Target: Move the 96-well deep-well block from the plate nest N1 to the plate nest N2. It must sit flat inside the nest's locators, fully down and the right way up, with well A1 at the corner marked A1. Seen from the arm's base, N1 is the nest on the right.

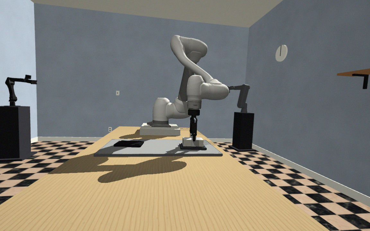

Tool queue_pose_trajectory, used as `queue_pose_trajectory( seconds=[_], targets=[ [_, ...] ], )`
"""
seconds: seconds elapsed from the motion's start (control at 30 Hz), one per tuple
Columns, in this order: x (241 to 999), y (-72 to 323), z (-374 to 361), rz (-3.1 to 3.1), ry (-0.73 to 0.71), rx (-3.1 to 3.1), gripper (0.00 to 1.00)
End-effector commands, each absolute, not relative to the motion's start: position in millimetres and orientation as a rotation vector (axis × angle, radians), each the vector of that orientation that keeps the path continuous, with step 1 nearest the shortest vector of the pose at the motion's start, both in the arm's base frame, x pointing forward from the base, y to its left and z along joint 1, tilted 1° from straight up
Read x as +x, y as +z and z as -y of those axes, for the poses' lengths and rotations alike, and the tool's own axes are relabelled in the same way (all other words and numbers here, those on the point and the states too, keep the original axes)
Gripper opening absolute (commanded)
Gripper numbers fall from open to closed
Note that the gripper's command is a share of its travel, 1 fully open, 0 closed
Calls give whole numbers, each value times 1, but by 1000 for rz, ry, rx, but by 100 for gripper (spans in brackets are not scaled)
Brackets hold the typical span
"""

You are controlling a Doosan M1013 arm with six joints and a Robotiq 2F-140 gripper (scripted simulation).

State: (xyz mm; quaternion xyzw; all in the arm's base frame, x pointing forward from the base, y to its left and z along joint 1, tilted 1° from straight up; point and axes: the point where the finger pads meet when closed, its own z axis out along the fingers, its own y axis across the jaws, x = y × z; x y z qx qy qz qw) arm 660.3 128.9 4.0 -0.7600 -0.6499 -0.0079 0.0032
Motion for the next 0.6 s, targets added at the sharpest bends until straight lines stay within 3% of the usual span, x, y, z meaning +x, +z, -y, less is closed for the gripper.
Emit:
queue_pose_trajectory(
  seconds=[0.0,0.57],
  targets=[
    [660,4,-129,2037,-25,-2383,0],
    [660,1,-129,2037,-25,-2383,0]
  ],
)
